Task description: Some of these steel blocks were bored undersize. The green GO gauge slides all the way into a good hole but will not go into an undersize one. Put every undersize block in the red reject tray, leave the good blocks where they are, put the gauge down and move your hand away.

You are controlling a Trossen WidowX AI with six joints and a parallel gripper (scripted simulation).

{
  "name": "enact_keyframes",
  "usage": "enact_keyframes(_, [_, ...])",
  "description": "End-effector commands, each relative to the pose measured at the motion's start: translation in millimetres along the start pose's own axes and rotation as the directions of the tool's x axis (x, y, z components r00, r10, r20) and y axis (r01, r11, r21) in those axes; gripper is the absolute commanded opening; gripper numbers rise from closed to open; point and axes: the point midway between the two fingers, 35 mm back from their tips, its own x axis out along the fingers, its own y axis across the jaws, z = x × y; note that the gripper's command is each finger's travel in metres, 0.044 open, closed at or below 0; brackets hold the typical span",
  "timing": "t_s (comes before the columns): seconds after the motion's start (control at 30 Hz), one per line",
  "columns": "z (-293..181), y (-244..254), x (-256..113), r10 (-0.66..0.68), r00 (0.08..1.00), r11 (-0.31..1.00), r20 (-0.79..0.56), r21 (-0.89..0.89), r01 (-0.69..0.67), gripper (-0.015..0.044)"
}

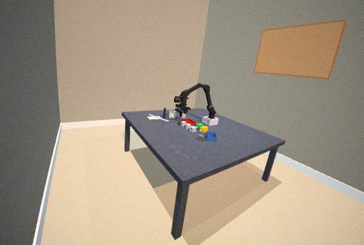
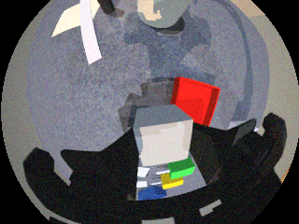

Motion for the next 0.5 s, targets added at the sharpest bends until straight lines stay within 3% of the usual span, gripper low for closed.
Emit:
enact_keyframes(0.0, [-15,-17,-10,0.016,1.000,1.000,0.004,-0.002,-0.016,0.0000])
enact_keyframes(0.3, [-57,-73,-6,0.011,1.000,1.000,0.000,-0.015,-0.011,0.0000])
enact_keyframes(0.47, [-60,-78,-4,0.011,1.000,1.000,0.000,-0.016,-0.011,0.0000])
